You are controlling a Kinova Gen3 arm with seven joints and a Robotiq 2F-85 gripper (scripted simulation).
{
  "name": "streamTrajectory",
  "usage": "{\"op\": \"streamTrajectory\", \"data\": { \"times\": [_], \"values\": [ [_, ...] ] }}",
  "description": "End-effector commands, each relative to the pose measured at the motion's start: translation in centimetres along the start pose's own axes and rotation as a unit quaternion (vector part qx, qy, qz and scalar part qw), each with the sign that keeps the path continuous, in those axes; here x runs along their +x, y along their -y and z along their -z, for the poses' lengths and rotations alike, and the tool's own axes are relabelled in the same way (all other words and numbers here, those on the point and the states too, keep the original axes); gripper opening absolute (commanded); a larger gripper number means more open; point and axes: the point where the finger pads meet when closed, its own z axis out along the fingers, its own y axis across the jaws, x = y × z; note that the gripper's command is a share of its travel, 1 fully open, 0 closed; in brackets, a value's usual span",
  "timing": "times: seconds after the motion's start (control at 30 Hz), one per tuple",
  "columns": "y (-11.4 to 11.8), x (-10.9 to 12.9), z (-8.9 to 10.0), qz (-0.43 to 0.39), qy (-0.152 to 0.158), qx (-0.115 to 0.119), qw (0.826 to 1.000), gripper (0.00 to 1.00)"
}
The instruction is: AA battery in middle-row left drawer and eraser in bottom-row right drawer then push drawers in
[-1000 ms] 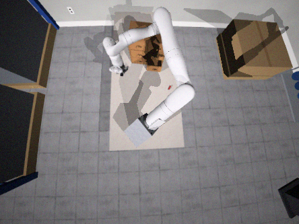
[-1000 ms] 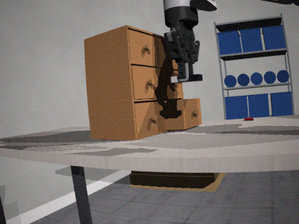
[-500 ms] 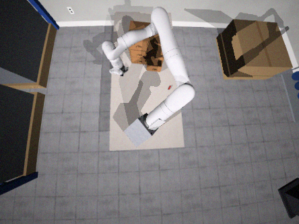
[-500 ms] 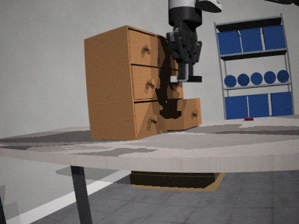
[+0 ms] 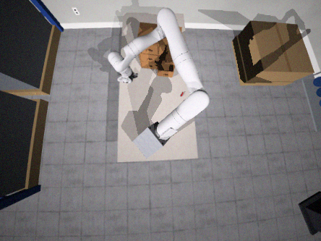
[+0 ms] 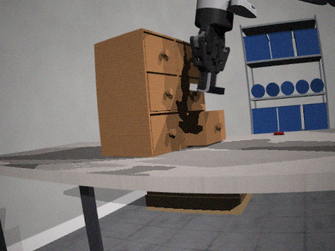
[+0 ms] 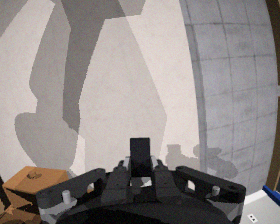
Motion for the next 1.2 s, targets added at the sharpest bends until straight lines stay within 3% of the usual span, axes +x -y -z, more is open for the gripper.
{"op": "streamTrajectory", "data": {
  "times": [0.0,0.53,0.6,1.1,1.17],
  "values": [
    [-0.27,0.58,0.26,0.009,0.007,-0.002,1.0,0.19],
    [-0.26,0.8,0.18,0.008,0.103,-0.003,0.995,0.19],
    [-0.26,0.8,0.18,0.008,0.103,-0.003,0.995,0.19],
    [-0.26,1.1,0.08,0.008,0.228,-0.004,0.974,0.19],
    [-0.26,1.1,0.08,0.008,0.228,-0.004,0.974,0.19]
  ]
}}
